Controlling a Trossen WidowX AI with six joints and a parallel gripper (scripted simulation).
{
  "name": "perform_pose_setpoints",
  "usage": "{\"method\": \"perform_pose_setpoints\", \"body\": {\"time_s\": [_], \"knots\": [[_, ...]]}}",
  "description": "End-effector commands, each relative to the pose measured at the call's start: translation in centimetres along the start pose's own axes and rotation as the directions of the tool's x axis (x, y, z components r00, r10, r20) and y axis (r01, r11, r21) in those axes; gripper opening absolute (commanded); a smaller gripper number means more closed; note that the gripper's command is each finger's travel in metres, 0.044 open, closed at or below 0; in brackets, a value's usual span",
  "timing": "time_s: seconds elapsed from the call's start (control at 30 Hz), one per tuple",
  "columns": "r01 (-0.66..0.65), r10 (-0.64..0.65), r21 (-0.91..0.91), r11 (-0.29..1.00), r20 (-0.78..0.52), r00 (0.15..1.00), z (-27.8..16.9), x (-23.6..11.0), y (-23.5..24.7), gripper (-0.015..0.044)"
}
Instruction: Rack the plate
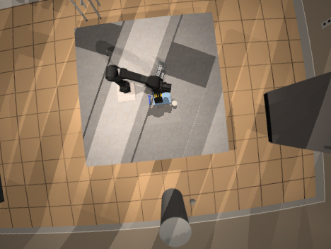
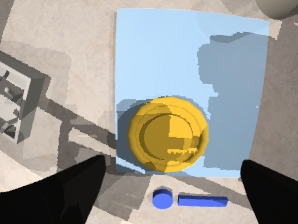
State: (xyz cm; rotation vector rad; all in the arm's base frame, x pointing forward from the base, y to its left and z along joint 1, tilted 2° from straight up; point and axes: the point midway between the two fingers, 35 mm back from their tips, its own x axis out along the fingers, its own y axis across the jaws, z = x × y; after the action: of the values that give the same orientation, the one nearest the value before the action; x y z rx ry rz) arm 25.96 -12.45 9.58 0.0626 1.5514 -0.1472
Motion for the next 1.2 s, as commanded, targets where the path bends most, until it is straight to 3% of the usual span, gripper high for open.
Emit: {"method": "perform_pose_setpoints", "body": {"time_s": [0.0, 1.17], "knots": [[-0.008, 0.008, -0.007, 1.0, -0.009, 1.0, 0.0, 0.8, 0.1, 0.04], [-0.008, 0.008, -0.007, 1.0, -0.009, 1.0, -0.3, 5.9, 0.2, 0.0387]]}}
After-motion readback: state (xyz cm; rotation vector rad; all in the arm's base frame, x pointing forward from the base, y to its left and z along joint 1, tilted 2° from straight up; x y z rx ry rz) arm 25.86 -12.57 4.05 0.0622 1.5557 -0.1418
